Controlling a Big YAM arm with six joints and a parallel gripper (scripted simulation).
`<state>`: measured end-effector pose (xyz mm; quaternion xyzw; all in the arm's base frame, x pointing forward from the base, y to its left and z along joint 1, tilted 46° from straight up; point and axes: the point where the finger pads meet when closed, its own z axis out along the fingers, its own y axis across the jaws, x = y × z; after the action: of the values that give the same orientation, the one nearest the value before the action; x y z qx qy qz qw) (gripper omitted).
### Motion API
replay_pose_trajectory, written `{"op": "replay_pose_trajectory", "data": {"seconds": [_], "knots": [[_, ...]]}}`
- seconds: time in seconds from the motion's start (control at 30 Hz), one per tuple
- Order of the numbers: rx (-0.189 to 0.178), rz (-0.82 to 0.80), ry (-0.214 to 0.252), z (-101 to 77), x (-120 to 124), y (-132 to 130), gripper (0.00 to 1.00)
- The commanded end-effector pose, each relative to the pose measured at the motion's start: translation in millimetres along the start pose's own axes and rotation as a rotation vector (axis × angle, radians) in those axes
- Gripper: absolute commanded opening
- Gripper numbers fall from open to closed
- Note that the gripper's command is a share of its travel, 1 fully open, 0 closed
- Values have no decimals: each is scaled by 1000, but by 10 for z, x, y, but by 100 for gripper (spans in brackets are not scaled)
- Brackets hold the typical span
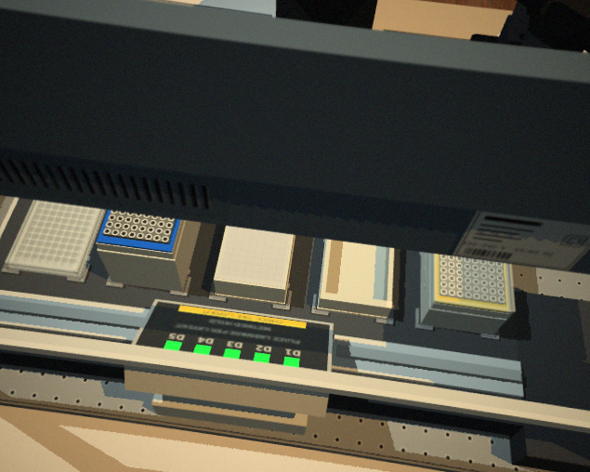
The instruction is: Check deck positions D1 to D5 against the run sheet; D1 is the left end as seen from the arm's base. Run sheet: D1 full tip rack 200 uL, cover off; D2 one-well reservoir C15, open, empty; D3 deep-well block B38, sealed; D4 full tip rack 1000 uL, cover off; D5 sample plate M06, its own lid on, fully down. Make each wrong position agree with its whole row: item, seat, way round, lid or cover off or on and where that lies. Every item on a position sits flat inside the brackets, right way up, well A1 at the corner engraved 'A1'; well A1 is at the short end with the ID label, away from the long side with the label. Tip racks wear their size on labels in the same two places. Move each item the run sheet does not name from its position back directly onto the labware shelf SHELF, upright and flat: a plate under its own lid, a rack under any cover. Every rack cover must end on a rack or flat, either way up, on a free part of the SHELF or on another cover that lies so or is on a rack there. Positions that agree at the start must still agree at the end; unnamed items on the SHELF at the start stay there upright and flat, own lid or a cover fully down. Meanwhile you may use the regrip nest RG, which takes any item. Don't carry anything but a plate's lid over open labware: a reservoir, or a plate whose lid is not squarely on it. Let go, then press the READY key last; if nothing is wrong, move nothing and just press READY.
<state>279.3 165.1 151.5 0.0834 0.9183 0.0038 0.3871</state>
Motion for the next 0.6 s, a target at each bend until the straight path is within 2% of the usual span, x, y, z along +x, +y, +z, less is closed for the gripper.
{"op": "replay_pose_trajectory", "data": {"seconds": [0.0, 0.37, 0.43, 0.57], "knots": [[-7, -20, -15, -61, -292, 79, 100], [-6, -21, -18, -66, -857, 78, 100], [-6, -21, -18, -66, -857, 78, 100], [-7, -21, -19, -70, -1064, 78, 100]]}}
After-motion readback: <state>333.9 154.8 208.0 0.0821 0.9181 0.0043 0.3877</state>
